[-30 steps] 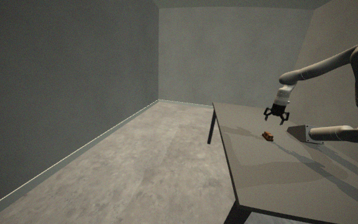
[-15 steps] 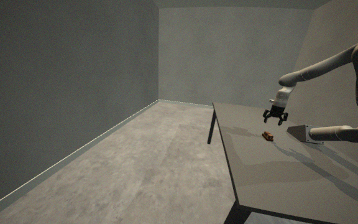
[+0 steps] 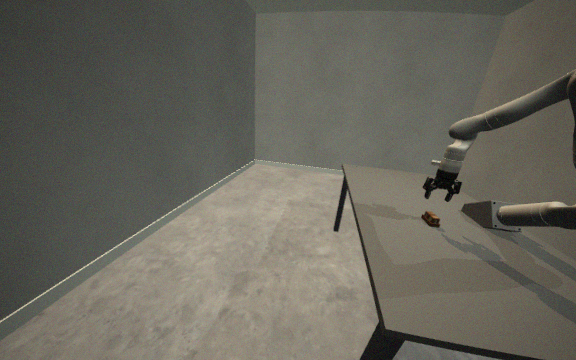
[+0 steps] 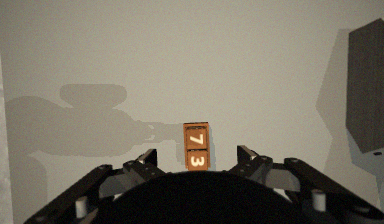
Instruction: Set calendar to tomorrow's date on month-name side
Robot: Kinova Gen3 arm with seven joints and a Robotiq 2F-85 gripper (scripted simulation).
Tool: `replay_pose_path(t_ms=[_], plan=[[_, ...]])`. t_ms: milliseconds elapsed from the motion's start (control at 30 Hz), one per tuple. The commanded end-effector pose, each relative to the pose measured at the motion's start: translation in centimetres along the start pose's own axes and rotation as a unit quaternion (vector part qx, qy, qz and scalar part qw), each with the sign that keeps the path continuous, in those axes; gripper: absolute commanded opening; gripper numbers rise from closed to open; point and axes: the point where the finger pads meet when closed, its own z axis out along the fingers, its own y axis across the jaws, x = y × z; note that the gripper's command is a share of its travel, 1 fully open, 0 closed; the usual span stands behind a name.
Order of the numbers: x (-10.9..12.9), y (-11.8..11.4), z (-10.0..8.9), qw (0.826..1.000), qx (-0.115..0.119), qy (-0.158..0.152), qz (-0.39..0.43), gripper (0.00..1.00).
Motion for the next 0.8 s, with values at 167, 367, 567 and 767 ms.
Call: replay_pose_path(t_ms=[167,367,567,767], plan=[[0.06,-0.02,-0.10,1.000,0.002,0.000,-0.003,0.48],[0.06,-0.02,-0.10,1.000,0.002,0.000,-0.003,0.48],[0.06,-0.02,-0.10,1.000,0.002,0.000,-0.003,0.48],[0.06,-0.02,-0.10,1.000,0.002,0.000,-0.003,0.48]])
